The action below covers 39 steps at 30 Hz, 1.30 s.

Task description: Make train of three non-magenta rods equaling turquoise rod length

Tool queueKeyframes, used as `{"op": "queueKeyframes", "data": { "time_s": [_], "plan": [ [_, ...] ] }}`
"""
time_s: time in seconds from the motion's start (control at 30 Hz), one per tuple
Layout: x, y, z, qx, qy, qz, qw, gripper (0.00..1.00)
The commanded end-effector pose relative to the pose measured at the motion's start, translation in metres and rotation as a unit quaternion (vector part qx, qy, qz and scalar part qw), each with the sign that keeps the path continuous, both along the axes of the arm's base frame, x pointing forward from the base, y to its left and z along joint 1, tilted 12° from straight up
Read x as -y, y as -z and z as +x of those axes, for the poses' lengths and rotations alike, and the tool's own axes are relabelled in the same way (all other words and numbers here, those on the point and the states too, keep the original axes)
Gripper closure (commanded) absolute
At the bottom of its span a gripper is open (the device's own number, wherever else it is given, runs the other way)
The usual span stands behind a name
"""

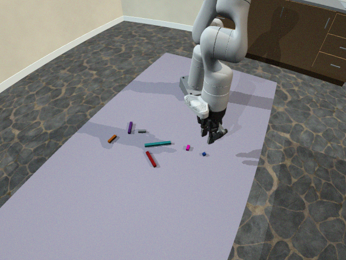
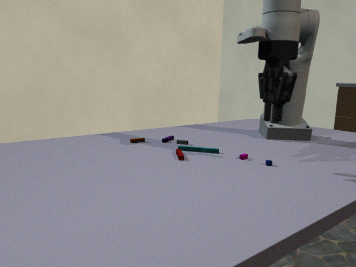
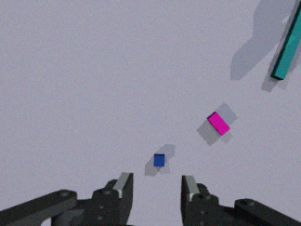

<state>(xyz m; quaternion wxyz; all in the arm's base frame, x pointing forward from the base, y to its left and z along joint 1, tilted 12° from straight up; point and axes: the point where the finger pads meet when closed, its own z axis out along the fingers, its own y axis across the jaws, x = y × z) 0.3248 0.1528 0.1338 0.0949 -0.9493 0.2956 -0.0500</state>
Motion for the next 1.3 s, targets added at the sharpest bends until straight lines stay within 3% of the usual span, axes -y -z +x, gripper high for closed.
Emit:
{"op": "queueKeyframes", "data": {
  "time_s": [0.0,1.27],
  "plan": [
    [-0.0002,-0.0006,0.0003,0.001,0.0,0.001,1.0,0.0],
    [0.0052,0.001,0.0024,-0.005,0.034,0.004,0.999,0.0]
  ]
}}
